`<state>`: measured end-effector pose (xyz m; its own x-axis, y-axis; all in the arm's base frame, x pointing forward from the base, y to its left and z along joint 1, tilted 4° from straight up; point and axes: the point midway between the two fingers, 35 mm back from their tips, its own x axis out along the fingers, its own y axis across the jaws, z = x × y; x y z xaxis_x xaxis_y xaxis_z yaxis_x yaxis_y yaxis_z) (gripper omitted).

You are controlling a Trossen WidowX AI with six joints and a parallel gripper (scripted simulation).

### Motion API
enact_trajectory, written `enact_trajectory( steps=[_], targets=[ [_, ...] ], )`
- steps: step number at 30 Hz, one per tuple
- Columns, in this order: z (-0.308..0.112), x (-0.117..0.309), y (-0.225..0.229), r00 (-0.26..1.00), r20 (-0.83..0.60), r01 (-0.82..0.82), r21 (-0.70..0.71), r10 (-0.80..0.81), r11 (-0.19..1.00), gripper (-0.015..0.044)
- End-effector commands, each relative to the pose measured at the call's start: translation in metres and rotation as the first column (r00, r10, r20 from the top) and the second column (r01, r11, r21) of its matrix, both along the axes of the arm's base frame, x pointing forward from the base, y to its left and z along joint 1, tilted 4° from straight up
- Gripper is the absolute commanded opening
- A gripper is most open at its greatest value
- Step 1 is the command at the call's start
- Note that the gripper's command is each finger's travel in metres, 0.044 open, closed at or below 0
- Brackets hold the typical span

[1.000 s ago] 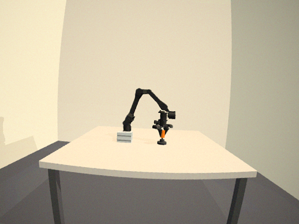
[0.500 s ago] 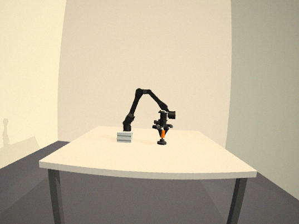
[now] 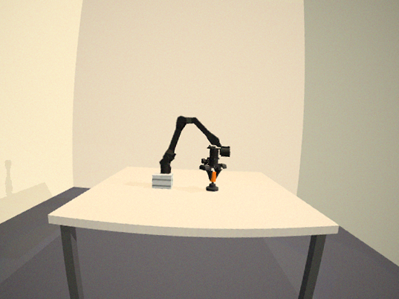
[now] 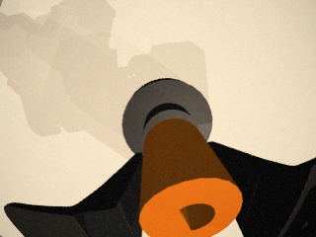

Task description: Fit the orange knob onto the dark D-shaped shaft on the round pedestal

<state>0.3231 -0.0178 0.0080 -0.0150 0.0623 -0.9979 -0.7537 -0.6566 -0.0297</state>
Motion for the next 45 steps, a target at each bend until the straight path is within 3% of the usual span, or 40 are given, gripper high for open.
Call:
enact_trajectory(
  steps=[1, 45],
  targets=[
    [0.0002, -0.0004, -0.0002, 1.0, 0.0, -0.004, -0.002, 0.004, 1.0, 0.0],
    [-0.0006, 0.0008, -0.0002, 0.996, 0.005, -0.091, -0.001, 0.091, 0.996, 0.0]
  ],
)
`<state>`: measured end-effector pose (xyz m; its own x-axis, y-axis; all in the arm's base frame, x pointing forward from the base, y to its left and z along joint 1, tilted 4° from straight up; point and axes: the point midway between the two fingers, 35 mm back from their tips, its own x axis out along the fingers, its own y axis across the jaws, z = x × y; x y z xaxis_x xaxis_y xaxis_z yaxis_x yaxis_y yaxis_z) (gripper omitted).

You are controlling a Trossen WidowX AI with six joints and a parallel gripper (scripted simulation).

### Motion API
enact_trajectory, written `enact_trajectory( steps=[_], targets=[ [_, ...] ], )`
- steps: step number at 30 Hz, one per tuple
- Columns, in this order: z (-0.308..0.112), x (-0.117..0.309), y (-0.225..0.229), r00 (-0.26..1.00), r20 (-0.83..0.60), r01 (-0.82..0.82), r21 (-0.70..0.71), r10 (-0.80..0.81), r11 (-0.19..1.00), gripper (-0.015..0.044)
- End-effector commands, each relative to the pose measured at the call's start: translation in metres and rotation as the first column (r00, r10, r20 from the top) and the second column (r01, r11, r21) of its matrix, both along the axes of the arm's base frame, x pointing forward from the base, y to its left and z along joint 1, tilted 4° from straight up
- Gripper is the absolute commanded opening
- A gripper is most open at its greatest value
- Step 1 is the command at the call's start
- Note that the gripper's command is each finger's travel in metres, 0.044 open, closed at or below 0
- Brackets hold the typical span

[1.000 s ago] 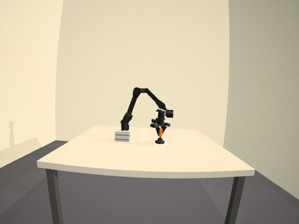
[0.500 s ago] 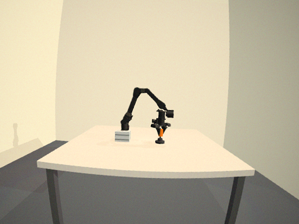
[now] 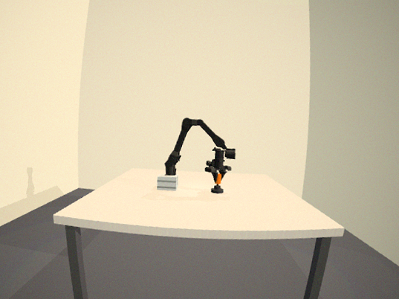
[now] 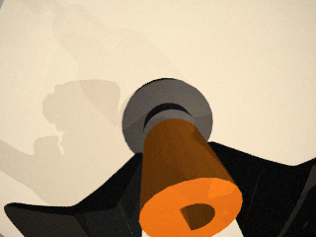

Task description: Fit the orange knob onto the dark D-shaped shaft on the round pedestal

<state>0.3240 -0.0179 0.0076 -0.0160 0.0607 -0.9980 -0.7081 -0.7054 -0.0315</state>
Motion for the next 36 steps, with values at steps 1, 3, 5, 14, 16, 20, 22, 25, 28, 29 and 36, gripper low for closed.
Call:
enact_trajectory(
  steps=[1, 3, 5, 14, 16, 20, 22, 25, 28, 29, 36],
  targets=[
    [-0.0002, -0.0001, -0.0001, 1.0, 0.002, -0.029, 0.0, 0.029, 1.0, 0.0],
    [-0.0002, -0.0001, -0.0001, 1.0, 0.002, -0.029, 0.0, 0.029, 1.0, 0.0],
    [-0.0003, -0.0001, 0.0, 1.0, 0.002, -0.023, 0.0, 0.023, 1.0, 0.0],
    [-0.0007, -0.0002, 0.0, 1.0, 0.0, 0.005, -0.001, -0.005, 1.0, 0.0],
    [-0.0009, -0.0002, 0.0, 0.999, -0.002, 0.047, -0.001, -0.047, 0.999, 0.0],
    [-0.0009, -0.0002, 0.0, 0.998, -0.003, 0.058, -0.002, -0.058, 0.998, 0.0],
    [-0.0009, -0.0002, 0.0, 0.998, -0.003, 0.058, -0.002, -0.058, 0.998, 0.0],
    [-0.0009, -0.0002, 0.0, 0.998, -0.003, 0.058, -0.002, -0.058, 0.998, 0.0],
    [-0.0009, -0.0002, 0.0, 0.999, -0.002, 0.034, -0.001, -0.034, 0.999, 0.0],
    [-0.0008, -0.0002, 0.0, 1.0, 0.0, 0.013, -0.001, -0.013, 1.0, 0.0],
    [-0.0006, 0.001, 0.0004, 1.0, 0.0, 0.011, -0.001, -0.011, 1.0, 0.0]
  ],
)
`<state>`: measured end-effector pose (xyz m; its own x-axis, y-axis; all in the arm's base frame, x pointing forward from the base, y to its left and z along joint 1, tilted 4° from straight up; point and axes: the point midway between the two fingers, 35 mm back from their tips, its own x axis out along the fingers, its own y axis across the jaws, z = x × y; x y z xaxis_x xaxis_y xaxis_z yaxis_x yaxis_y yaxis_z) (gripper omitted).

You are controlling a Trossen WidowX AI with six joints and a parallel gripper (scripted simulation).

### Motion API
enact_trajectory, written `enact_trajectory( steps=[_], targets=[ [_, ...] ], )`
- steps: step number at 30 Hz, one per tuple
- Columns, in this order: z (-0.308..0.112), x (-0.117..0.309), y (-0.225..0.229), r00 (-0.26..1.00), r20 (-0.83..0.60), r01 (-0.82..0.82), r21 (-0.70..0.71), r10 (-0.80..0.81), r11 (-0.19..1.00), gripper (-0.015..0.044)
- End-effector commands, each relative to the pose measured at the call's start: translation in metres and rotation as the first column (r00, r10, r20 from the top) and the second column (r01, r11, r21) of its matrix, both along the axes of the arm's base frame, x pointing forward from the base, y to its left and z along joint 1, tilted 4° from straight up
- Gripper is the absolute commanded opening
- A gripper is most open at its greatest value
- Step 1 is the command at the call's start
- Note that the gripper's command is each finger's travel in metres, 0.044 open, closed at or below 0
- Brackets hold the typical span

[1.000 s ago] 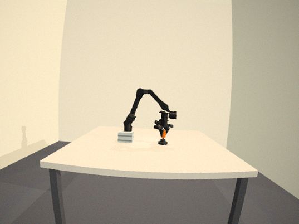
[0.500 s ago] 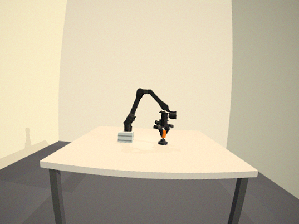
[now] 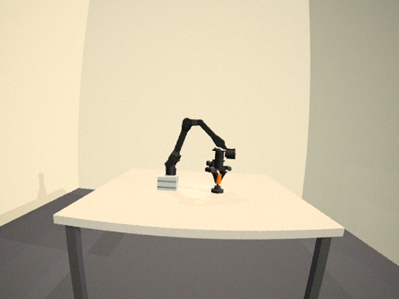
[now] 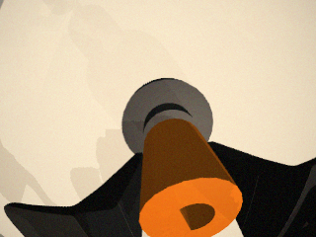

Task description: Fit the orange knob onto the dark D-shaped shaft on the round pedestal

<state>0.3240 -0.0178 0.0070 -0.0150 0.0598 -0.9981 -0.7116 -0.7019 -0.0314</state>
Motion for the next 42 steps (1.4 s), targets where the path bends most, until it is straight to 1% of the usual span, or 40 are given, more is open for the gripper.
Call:
enact_trajectory(
  steps=[1, 8, 24, 34, 35, 41, 42],
  targets=[
    [0.0, 0.001, 0.0, 1.0, -0.001, 0.006, 0.0, -0.006, 1.0, 0.0],
    [-0.005, 0.002, 0.001, 0.999, 0.002, -0.036, 0.001, 0.036, 0.999, 0.0],
    [-0.015, 0.001, 0.003, 0.997, -0.005, 0.072, -0.001, -0.072, 0.997, 0.0],
    [-0.017, 0.002, 0.004, 1.0, -0.001, 0.01, 0.0, -0.01, 1.0, 0.0],
    [-0.015, 0.0, 0.001, 0.999, -0.006, 0.037, -0.007, -0.037, 0.999, 0.0],
    [-0.015, 0.0, 0.001, 0.999, -0.006, 0.037, -0.007, -0.037, 0.999, 0.0],
    [-0.015, 0.0, 0.001, 0.999, -0.006, 0.037, -0.007, -0.037, 0.999, 0.0026]
  ],
)
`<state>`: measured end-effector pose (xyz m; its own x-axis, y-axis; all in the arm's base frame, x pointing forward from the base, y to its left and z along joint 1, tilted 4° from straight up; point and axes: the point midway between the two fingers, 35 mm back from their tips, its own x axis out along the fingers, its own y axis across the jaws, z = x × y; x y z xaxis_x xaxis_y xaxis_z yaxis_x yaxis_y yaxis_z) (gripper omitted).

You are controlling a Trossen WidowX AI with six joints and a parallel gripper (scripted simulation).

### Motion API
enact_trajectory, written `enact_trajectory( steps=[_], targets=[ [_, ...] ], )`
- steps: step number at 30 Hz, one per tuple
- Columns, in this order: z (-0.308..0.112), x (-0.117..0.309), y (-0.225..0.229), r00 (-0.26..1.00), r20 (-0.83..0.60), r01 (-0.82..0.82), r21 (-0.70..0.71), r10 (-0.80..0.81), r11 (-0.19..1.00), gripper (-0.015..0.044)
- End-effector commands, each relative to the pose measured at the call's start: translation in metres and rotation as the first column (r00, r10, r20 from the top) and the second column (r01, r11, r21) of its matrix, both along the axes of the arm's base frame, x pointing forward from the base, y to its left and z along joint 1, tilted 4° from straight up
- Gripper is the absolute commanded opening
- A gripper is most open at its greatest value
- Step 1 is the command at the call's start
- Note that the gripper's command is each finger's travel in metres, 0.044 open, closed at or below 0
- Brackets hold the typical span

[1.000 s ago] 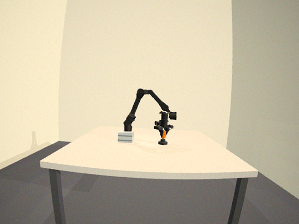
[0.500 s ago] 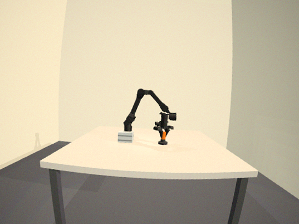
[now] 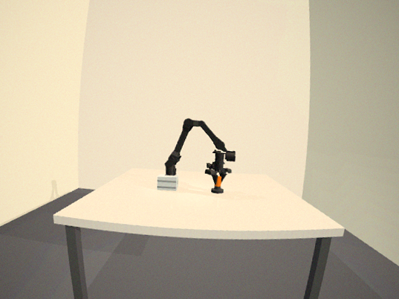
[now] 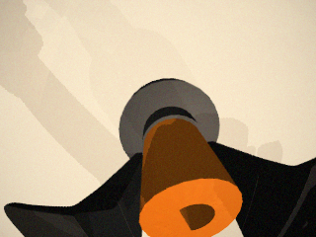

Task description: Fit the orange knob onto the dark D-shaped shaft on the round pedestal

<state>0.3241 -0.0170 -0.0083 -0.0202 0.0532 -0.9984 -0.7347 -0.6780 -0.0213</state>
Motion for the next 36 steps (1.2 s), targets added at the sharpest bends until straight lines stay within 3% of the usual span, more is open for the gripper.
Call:
enact_trajectory(
  steps=[1, 16, 25, 31, 36],
  targets=[
    [0.0, 0.0, 0.0, 1.0, 0.001, 0.004, 0.0, -0.004, 1.0, 0.0053],
    [0.0, 0.0, 0.0, 1.0, 0.001, 0.004, 0.0, -0.004, 1.0, 0.044],
    [0.007, 0.001, 0.0, 1.0, 0.001, 0.005, 0.001, -0.005, 1.0, 0.044],
    [0.083, 0.004, -0.005, 1.0, 0.002, 0.01, 0.002, -0.01, 1.0, 0.044],
    [0.097, 0.003, -0.006, 1.0, 0.0, 0.0, -0.001, 0.0, 1.0, 0.044]
  ],
)
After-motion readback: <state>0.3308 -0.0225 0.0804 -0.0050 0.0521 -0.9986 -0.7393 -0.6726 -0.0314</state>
